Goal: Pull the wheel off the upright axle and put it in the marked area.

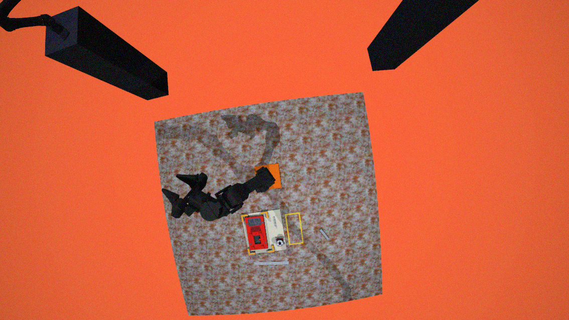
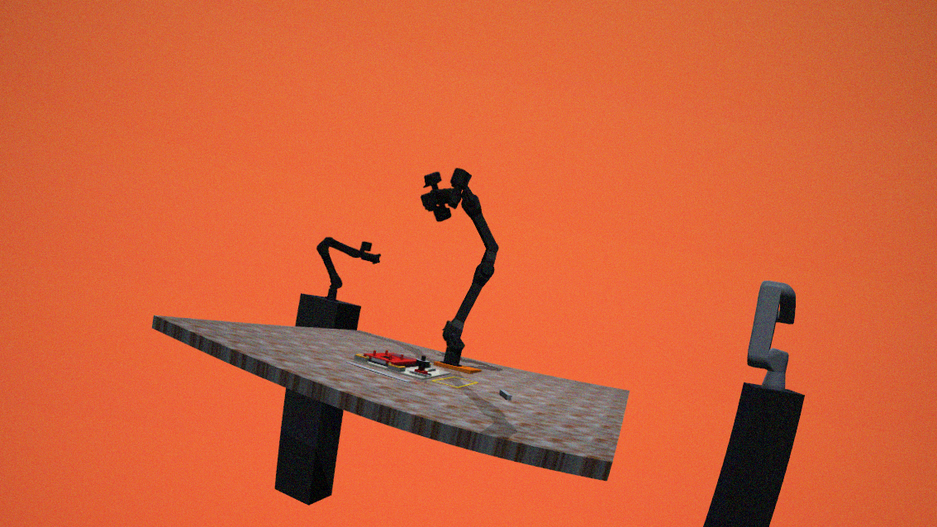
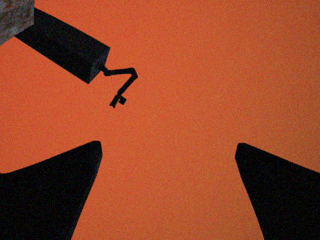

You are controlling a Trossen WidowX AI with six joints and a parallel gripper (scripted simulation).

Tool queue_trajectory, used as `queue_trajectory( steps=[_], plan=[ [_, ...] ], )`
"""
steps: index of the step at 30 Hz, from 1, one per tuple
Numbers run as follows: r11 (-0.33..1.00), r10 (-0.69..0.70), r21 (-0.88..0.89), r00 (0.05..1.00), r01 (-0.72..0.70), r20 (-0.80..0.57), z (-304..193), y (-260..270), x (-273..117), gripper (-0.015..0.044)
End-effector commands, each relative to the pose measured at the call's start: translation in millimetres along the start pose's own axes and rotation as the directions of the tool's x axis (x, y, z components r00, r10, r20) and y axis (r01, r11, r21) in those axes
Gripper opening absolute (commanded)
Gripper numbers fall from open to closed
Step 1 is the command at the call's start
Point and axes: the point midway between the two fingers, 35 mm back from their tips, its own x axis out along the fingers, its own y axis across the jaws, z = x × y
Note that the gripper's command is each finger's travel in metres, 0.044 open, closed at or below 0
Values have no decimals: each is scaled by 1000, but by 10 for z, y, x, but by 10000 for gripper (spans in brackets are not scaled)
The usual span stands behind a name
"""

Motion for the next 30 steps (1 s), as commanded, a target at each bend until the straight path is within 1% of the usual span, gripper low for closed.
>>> queue_trajectory(
  steps=[1, 4, 9, 14, 20, 25, 30],
  plan=[
    [1000, -4, 3, 1000, 4, 6, 21, -7, 3, 374],
    [998, -49, 46, 994, 45, 97, 330, -98, 31, 300],
    [989, -93, 136, 949, 54, 300, 1075, -236, -55, 300],
    [982, -117, 184, 864, 29, 490, 1762, -307, -309, 300],
    [979, -111, 202, 731, -38, 673, 2459, -297, -736, 300],
    [966, -59, 193, 585, -169, 809, 3041, -183, -1204, 300],
    [941, 25, 122, 426, -314, 904, 3531, 28, -1751, 300]
  ],
)
